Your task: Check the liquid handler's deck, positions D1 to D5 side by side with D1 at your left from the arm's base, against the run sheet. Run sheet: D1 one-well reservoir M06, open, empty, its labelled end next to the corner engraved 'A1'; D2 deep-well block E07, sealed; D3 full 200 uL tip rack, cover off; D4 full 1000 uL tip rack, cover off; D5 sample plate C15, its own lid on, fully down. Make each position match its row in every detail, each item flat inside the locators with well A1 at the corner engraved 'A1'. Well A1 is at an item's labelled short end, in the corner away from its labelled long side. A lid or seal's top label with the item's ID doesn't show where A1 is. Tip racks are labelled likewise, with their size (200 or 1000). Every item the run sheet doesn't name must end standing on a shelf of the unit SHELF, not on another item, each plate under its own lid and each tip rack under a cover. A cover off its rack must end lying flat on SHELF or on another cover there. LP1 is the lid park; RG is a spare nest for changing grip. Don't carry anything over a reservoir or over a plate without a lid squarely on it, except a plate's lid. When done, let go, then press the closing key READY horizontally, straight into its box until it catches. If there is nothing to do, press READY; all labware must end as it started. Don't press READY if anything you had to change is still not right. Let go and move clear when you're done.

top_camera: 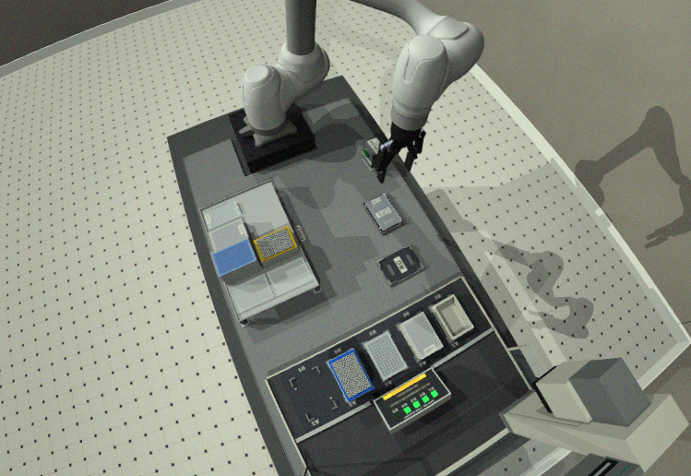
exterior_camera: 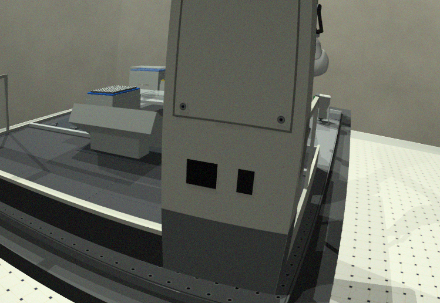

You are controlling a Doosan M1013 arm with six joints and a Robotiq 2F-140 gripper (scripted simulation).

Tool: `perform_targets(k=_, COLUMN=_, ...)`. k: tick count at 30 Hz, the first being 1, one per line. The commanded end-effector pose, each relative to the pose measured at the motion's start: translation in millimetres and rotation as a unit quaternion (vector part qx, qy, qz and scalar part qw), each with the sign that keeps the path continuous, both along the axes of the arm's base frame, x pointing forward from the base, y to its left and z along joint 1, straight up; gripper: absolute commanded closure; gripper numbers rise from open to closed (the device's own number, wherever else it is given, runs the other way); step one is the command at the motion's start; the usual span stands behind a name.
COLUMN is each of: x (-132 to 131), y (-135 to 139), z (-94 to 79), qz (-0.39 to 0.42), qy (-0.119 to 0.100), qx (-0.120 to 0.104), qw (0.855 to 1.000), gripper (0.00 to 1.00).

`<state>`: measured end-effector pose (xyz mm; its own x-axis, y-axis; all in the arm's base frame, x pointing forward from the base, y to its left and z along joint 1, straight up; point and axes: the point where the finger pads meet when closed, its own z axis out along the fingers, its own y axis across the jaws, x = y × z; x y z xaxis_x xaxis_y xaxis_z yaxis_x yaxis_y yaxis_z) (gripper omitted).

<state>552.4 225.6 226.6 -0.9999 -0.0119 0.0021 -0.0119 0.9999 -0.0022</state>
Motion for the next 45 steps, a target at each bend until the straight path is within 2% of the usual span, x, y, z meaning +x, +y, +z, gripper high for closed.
perform_targets(k=1, x=0, y=0, z=4.4, qz=0.0, qy=0.0, qx=0.0, qw=1.0, gripper=0.34)
perform_targets(k=14, x=0, y=0, z=22.2, qz=0.0, qy=0.0, qx=0.0, qw=1.0, gripper=0.34)
perform_targets(k=23, x=45, y=-2, z=22.1, qz=-0.09, qy=-0.001, qx=0.0, qw=0.996, gripper=0.34)
perform_targets(k=25, x=45, y=-2, z=22.1, qz=-0.09, qy=-0.001, qx=0.0, qw=0.996, gripper=0.34)
perform_targets(k=31, x=73, y=-3, z=22.1, qz=-0.149, qy=-0.001, qx=0.0, qw=0.989, gripper=0.34)
perform_targets(k=45, x=73, y=-3, z=22.1, qz=-0.267, qy=-0.001, qx=0.0, qw=0.964, gripper=0.34)
